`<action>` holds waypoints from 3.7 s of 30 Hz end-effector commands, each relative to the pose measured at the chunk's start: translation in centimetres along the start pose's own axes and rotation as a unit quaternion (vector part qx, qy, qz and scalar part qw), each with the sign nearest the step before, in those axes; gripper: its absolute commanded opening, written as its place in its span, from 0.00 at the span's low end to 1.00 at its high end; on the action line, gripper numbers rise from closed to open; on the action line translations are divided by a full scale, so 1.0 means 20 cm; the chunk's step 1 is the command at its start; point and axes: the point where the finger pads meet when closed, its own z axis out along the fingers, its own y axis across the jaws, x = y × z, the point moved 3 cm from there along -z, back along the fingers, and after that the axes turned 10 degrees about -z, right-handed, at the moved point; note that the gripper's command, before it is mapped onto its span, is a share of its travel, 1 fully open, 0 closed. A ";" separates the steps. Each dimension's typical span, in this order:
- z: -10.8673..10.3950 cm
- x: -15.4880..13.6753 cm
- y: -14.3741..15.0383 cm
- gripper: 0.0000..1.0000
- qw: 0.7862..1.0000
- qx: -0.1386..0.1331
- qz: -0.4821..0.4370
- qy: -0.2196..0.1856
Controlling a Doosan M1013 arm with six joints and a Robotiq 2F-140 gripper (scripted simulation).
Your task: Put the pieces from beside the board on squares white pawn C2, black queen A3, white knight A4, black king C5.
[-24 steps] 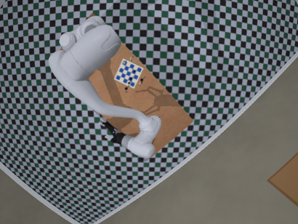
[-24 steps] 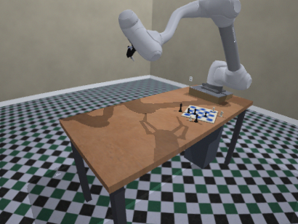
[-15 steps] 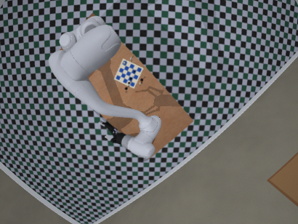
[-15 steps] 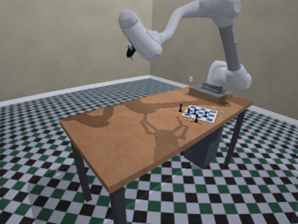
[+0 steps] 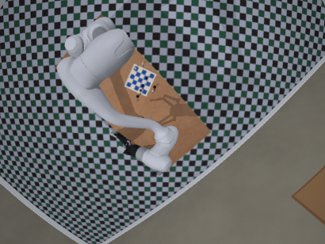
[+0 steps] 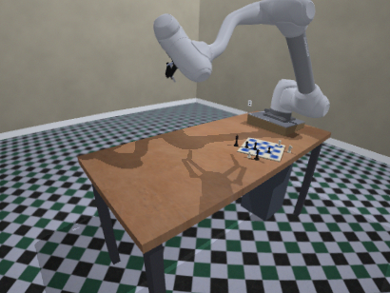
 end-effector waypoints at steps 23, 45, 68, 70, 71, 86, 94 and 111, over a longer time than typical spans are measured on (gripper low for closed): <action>-0.82 1.65 0.44 1.00 0.762 0.063 -0.641 0.066; -0.92 2.83 0.35 1.00 0.392 0.092 -0.907 0.122; -0.91 2.94 0.33 1.00 0.350 0.095 -0.923 0.128; -0.91 2.94 0.33 1.00 0.350 0.095 -0.923 0.128; -0.91 2.94 0.33 1.00 0.350 0.095 -0.923 0.128; -0.91 2.94 0.33 1.00 0.350 0.095 -0.923 0.128; -0.91 2.94 0.33 1.00 0.350 0.095 -0.923 0.128; -1.02 2.82 0.22 1.00 0.350 0.095 -0.923 0.128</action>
